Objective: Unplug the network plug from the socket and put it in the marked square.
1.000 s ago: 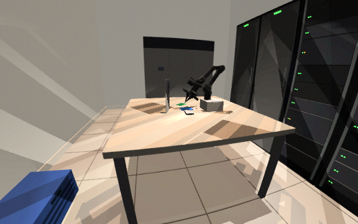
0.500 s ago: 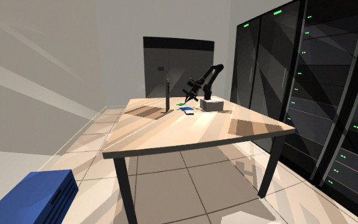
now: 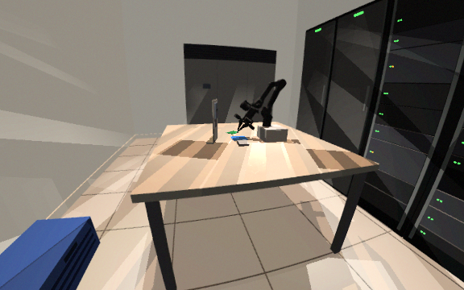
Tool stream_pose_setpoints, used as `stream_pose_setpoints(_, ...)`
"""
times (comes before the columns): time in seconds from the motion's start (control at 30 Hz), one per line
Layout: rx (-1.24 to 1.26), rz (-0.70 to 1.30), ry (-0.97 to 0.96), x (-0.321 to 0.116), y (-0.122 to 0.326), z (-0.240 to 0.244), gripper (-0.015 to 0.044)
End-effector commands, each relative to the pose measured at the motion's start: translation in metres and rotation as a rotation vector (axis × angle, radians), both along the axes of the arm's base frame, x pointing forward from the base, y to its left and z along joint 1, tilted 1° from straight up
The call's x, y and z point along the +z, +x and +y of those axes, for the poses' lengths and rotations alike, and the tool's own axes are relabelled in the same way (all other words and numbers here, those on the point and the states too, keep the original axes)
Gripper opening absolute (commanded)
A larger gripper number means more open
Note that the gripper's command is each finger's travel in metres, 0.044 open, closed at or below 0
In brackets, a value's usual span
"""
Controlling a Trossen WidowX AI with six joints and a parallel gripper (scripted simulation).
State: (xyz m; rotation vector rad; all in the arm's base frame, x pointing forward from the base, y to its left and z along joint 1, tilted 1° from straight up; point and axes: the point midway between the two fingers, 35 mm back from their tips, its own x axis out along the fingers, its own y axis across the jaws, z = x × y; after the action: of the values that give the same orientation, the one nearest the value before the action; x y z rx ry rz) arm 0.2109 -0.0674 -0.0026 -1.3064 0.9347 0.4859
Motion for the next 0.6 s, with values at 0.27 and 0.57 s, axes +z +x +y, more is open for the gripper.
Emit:
stream_pose_setpoints(0.27,0.001,0.006,0.005,-0.009,0.000,0.000,0.0000)
stream_pose_setpoints(0.57,0.001,0.007,0.004,-0.015,0.000,0.000,0.0000)
